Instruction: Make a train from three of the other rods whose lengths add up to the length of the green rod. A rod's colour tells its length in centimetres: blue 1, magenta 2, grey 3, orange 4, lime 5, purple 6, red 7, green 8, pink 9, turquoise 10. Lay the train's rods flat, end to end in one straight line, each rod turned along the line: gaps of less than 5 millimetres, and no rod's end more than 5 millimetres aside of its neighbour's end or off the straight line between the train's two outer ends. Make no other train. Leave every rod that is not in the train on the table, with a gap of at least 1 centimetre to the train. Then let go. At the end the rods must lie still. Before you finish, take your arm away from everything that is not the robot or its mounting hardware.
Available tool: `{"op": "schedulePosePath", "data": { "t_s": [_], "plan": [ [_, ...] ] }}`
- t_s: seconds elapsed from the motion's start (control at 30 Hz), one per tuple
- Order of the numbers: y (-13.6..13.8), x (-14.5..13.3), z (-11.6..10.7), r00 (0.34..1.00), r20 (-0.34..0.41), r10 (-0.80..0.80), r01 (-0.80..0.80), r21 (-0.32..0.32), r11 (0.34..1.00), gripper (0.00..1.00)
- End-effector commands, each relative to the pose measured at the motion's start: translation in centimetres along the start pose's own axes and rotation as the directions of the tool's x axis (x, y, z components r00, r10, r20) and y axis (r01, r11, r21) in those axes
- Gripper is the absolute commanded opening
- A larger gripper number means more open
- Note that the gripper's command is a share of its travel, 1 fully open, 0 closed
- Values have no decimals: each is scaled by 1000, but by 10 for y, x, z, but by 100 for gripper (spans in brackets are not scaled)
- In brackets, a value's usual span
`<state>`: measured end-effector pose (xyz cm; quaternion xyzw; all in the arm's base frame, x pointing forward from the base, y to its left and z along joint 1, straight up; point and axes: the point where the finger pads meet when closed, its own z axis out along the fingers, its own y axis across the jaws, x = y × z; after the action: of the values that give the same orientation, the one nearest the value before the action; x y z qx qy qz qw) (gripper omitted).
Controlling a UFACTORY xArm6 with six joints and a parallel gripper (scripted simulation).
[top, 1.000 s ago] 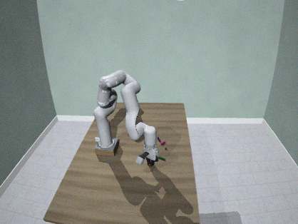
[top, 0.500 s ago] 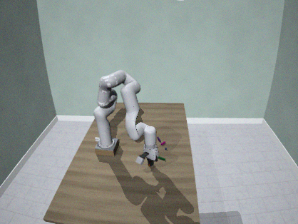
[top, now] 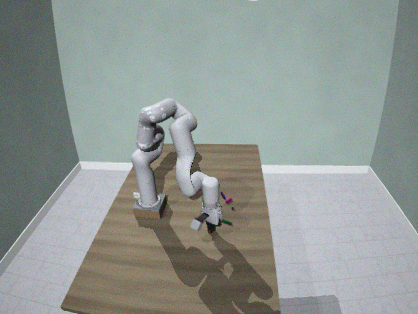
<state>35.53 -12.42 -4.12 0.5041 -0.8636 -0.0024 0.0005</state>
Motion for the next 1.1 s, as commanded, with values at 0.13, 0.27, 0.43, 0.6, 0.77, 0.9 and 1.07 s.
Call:
{"op": "schedulePosePath", "data": {
  "t_s": [0.13, 0.27, 0.43, 0.6, 0.77, 0.9, 1.07],
  "plan": [
    [-1, 0, -1, 1000, 1, 0, 0, 3, 1000, 4],
    [-1, 0, -1, 1000, 1, 0, 0, 3, 1000, 4],
    [-1, 0, -1, 1000, 1, 0, 0, 3, 1000, 4],
    [-1, 0, -15, 1000, 1, 0, 0, 3, 1000, 4],
    [-1, 0, -50, 1000, 1, 0, 0, 3, 1000, 4],
    [-1, 0, -66, 1000, 1, 0, 0, 3, 1000, 4],
    [-1, 0, -94, 1000, 1, 0, 0, 3, 1000, 4]
  ]
}}
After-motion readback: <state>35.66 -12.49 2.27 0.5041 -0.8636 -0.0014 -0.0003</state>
